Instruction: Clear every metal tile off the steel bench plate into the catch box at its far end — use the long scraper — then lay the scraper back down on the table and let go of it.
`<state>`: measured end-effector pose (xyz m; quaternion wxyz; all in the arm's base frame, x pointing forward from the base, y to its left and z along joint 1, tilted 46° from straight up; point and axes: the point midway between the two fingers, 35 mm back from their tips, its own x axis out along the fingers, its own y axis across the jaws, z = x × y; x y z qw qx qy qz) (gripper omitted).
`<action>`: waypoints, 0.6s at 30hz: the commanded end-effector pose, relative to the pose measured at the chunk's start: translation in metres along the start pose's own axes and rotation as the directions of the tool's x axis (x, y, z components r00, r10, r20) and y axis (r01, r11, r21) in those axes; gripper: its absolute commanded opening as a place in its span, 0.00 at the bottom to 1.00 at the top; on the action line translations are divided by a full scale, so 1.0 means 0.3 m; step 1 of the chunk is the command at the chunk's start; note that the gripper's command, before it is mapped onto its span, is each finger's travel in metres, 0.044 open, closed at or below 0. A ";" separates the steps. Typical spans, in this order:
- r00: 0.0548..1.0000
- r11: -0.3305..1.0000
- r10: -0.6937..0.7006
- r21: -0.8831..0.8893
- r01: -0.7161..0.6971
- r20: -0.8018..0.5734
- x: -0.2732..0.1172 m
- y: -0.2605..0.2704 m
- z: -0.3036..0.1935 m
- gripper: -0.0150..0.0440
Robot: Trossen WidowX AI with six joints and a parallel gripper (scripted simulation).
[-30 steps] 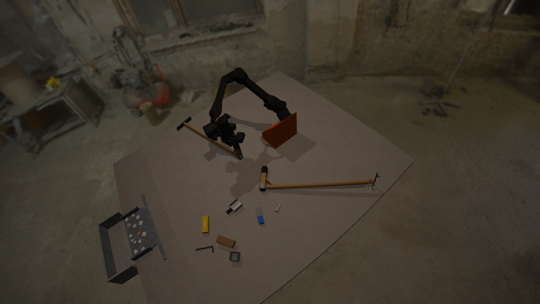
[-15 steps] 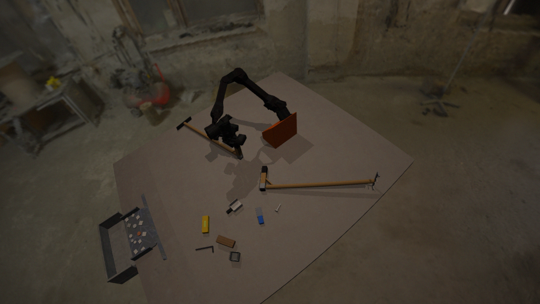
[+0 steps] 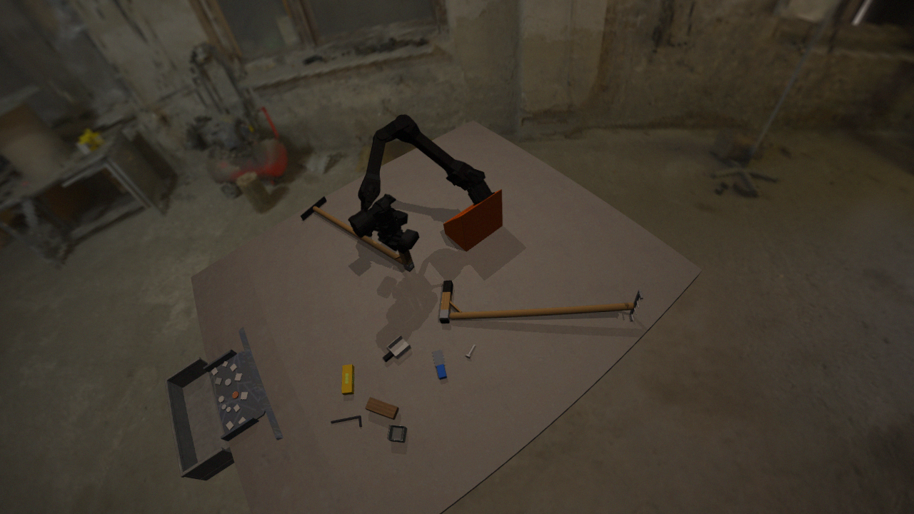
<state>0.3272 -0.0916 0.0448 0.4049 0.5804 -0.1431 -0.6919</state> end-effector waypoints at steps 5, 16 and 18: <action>1.000 0.999 -0.015 0.042 0.014 0.013 0.017 -0.057 0.002 0.25; 1.000 0.993 -0.014 0.117 0.012 0.013 0.020 -0.093 -0.001 0.25; 1.000 0.991 -0.014 0.130 0.012 0.013 0.021 -0.100 -0.001 0.25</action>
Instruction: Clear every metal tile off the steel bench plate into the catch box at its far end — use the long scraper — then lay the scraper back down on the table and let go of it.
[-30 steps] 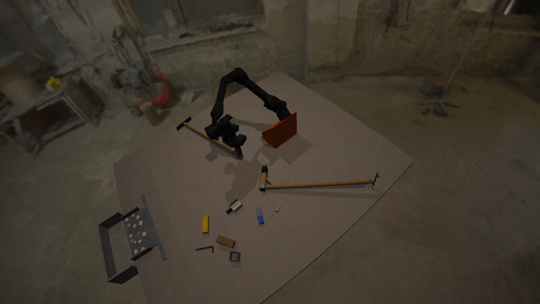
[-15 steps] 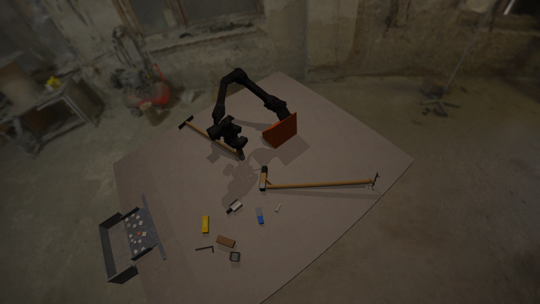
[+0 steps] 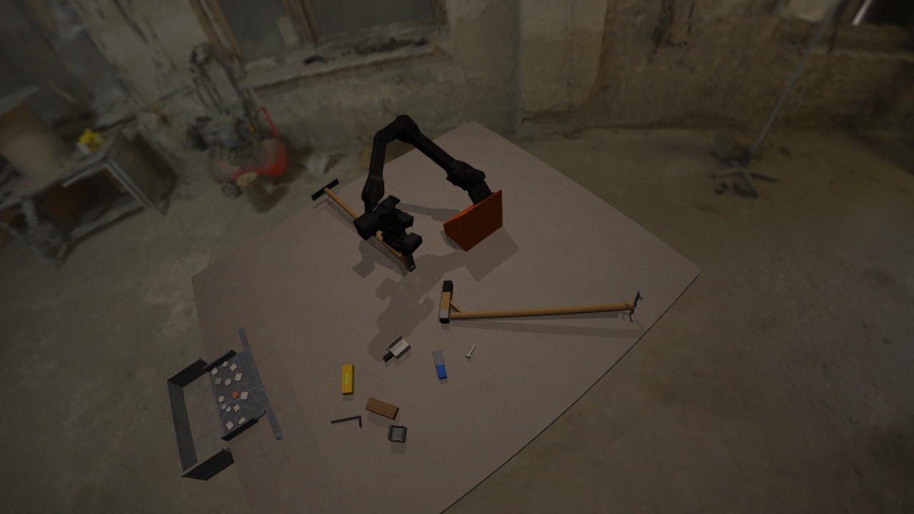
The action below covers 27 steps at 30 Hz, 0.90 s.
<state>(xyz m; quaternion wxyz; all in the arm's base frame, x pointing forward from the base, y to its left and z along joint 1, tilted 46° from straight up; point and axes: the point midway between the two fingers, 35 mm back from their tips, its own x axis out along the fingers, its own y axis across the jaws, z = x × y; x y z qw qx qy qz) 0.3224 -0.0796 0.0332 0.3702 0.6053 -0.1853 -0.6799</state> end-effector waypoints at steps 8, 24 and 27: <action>1.000 0.998 -0.015 0.063 0.013 0.019 0.025 -0.067 0.014 0.25; 0.999 1.000 -0.015 0.020 0.016 -0.041 -0.098 -0.004 0.003 0.25; 0.999 0.999 -0.015 -0.047 0.013 -0.041 -0.100 0.007 0.005 0.25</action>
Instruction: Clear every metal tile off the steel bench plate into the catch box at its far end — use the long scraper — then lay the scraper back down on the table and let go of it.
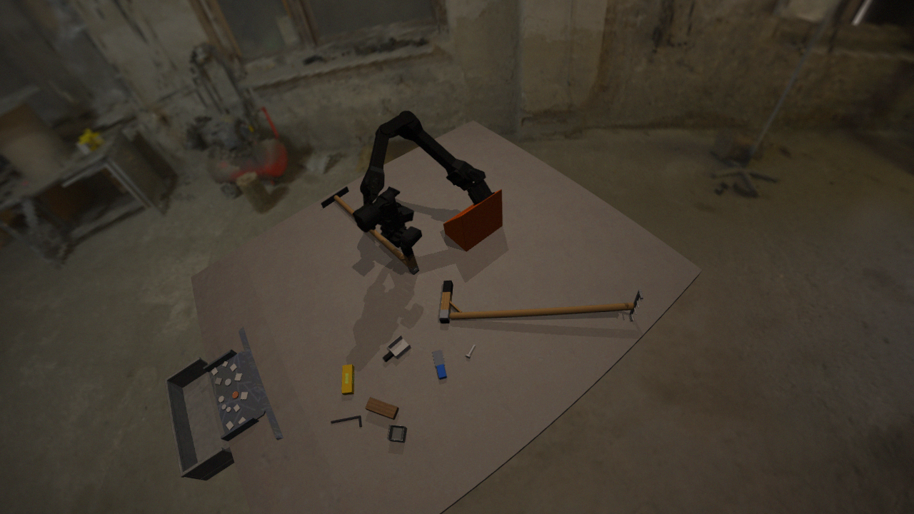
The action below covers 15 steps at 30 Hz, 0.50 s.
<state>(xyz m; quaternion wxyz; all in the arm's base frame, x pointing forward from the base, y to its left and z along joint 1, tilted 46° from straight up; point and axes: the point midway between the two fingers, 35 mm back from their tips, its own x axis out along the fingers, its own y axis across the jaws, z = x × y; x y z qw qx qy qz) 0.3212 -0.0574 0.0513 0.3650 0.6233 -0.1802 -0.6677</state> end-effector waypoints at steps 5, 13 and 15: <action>1.000 0.984 -0.006 -0.176 0.006 0.002 -0.009 0.033 0.006 0.25; 1.000 0.937 -0.007 -0.350 0.008 0.004 -0.015 0.061 0.012 0.25; 1.000 0.920 -0.007 -0.391 0.008 0.004 -0.017 0.069 0.013 0.25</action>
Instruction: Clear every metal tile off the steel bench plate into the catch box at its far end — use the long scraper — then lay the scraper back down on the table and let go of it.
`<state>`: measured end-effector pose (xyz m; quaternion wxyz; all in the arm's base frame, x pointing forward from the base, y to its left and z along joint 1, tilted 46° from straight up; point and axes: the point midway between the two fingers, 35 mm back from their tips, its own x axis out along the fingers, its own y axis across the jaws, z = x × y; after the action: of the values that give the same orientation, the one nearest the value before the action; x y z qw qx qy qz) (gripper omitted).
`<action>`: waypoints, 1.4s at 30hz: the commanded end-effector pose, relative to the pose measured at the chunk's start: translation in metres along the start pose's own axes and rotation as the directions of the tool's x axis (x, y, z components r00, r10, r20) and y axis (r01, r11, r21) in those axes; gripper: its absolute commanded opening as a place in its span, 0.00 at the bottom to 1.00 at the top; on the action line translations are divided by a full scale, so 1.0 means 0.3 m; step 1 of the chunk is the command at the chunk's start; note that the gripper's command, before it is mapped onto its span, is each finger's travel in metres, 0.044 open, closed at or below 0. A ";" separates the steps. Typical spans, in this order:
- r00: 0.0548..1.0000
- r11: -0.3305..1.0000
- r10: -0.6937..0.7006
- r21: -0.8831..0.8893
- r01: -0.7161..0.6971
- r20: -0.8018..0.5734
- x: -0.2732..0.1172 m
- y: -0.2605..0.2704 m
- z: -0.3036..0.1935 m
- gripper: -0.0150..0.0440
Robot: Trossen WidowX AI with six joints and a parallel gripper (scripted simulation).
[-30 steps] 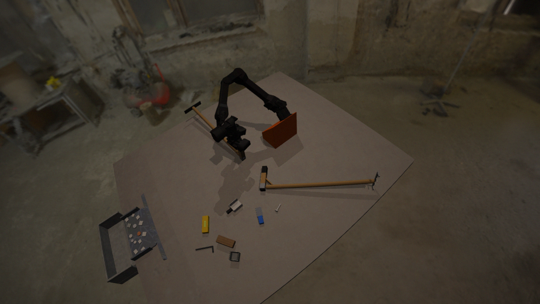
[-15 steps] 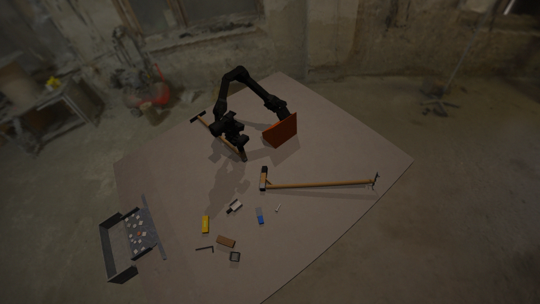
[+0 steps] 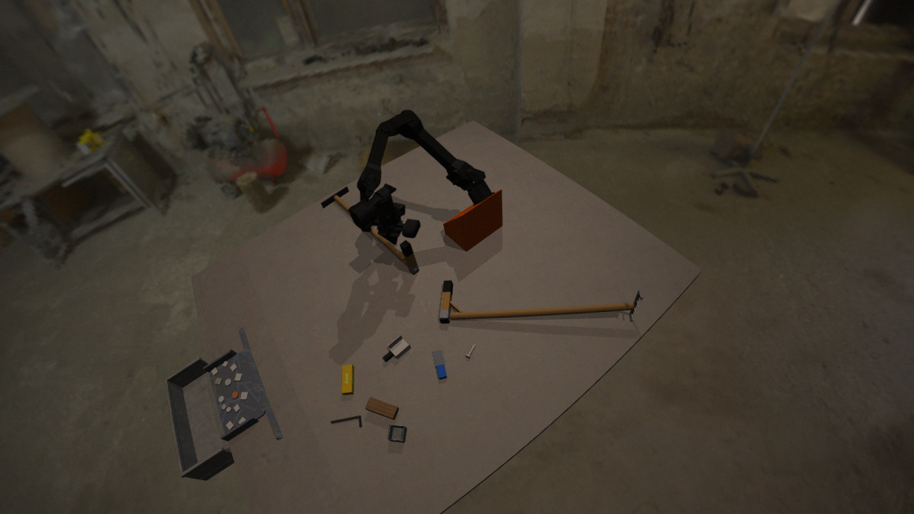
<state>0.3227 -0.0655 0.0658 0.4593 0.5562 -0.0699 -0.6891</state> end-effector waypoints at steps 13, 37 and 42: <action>1.000 0.932 -0.007 -0.364 0.008 0.003 -0.013 0.054 0.035 0.25; 1.000 0.612 -0.011 -0.791 0.013 0.008 -0.033 0.127 0.088 0.25; 1.000 0.519 -0.012 -0.855 0.014 0.009 -0.037 0.142 0.101 0.25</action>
<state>0.3217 -0.0911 0.1065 0.6583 0.2849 0.2542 -0.6488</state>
